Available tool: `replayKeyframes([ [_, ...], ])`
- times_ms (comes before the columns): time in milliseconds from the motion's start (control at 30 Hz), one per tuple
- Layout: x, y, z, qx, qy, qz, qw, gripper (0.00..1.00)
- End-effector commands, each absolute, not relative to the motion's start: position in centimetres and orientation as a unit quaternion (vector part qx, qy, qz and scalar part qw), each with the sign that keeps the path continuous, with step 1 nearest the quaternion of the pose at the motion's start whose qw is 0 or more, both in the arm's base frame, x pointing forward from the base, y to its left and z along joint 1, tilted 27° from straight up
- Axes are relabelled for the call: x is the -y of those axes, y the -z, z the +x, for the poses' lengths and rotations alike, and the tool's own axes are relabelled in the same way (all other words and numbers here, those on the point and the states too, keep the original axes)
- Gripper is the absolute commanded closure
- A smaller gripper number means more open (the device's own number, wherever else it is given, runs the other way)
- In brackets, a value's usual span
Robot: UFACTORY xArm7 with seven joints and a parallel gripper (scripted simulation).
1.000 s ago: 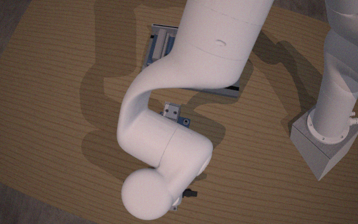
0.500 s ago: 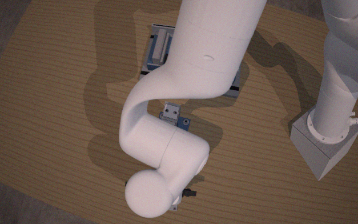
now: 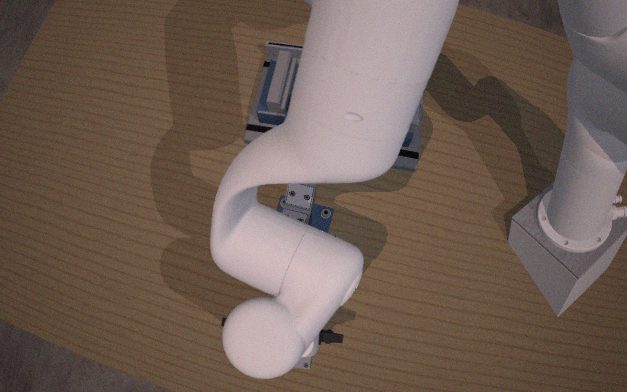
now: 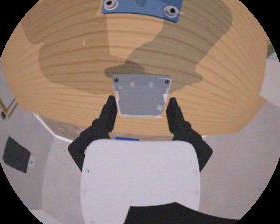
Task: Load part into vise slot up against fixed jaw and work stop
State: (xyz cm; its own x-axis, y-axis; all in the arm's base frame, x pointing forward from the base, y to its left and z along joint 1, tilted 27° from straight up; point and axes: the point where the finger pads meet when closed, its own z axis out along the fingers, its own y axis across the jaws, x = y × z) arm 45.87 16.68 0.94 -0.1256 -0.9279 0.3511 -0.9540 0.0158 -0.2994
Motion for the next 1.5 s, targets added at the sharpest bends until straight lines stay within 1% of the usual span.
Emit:
replayKeyframes([
  [0, -16.72, -0.69, 46.07, 0.712, -0.236, 0.661, 0.025, 0.11],
  [1200, -16.57, -0.32, 46.19, 0.712, -0.236, 0.661, 0.025, 0.11],
  [1233, -16.57, -0.32, 46.19, 0.712, -0.236, 0.661, 0.025, 1.00],
  [1467, -16.57, -0.32, 46.19, 0.712, -0.236, 0.661, 0.025, 1.00],
])
